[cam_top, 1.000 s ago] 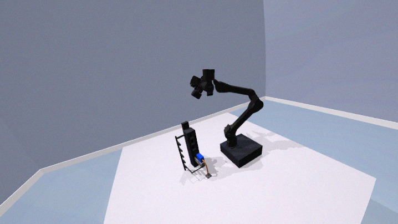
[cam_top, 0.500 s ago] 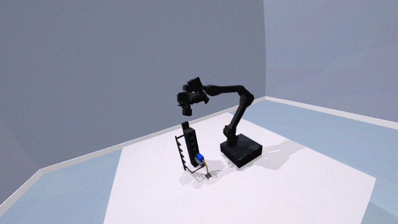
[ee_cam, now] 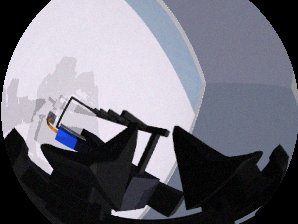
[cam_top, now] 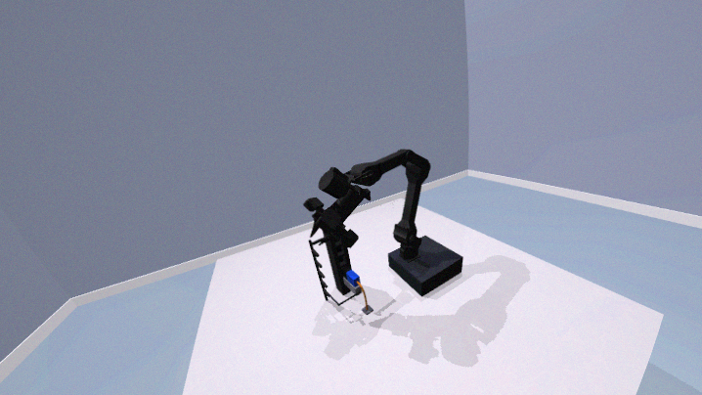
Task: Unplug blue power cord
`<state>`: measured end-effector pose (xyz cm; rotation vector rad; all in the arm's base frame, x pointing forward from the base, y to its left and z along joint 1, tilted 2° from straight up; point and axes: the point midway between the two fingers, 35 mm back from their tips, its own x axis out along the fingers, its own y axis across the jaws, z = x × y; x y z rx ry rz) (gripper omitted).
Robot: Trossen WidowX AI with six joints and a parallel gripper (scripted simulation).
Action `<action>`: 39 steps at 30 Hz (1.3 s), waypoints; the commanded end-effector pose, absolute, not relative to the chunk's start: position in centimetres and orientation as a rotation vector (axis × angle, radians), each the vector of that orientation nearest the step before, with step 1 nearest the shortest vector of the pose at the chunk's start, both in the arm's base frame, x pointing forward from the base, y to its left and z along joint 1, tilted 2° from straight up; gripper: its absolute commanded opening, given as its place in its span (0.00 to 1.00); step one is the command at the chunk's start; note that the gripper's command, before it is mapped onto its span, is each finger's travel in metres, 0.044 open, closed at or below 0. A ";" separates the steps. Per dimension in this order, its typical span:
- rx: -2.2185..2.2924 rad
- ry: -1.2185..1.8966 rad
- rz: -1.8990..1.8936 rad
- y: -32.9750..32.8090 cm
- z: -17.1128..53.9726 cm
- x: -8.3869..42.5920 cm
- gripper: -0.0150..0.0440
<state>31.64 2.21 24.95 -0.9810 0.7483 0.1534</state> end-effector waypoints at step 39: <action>-1.404 1.054 1.333 6.6 10.4 25.3 0.53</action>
